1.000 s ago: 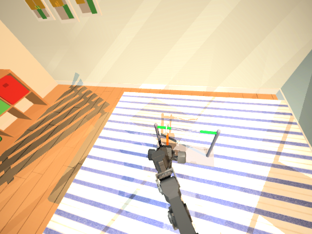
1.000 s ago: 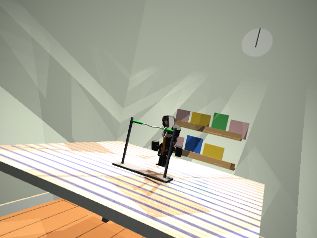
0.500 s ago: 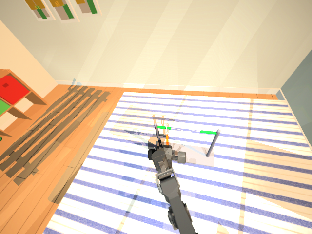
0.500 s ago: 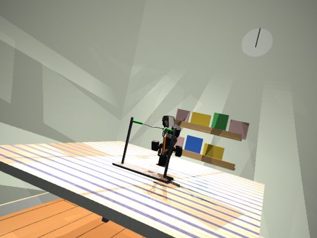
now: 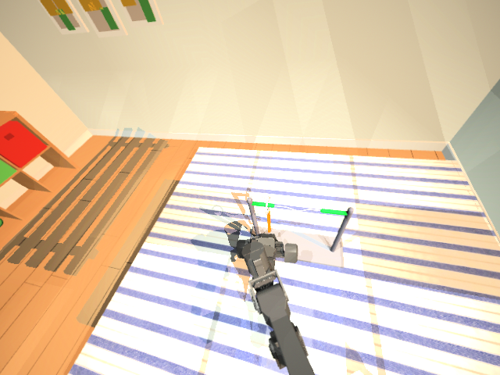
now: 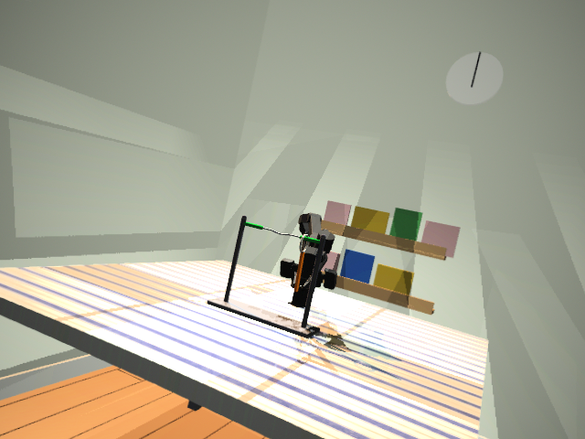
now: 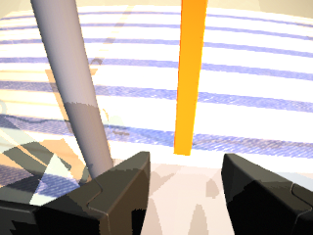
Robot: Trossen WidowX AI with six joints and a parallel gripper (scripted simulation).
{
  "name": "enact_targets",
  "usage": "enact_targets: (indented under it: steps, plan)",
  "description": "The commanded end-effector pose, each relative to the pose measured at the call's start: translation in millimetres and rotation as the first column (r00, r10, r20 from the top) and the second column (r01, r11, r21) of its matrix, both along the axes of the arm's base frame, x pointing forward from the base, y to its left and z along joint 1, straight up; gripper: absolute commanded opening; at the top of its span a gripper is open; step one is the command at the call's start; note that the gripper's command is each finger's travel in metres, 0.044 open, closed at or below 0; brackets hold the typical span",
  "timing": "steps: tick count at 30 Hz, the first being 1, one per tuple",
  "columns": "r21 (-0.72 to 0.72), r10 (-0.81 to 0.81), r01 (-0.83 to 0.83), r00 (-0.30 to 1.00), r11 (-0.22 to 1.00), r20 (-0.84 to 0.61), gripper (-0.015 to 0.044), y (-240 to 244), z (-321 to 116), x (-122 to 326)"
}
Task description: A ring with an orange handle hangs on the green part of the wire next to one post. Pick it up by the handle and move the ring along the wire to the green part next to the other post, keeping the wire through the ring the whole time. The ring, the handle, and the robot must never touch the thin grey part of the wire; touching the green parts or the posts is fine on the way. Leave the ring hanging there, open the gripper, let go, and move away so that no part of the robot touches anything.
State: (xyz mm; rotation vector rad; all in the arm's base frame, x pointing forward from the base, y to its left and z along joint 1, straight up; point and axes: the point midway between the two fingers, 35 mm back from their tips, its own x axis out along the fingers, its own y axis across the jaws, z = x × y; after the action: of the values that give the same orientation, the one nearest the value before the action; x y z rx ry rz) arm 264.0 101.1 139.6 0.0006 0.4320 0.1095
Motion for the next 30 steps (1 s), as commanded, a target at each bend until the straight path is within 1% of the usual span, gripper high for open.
enact_targets:
  steps: [1, 15, 30]
  plan:
    - [0.006, -0.007, 0.007, 1.000, 1.000, 0.002, 0.0160, 0, 5, -7]
    - [0.007, -0.012, 0.012, 1.000, 1.000, 0.000, 0.0160, -6, 19, -40]
    - [0.007, -0.013, 0.013, 1.000, 1.000, 0.000, 0.0160, -6, 19, -42]
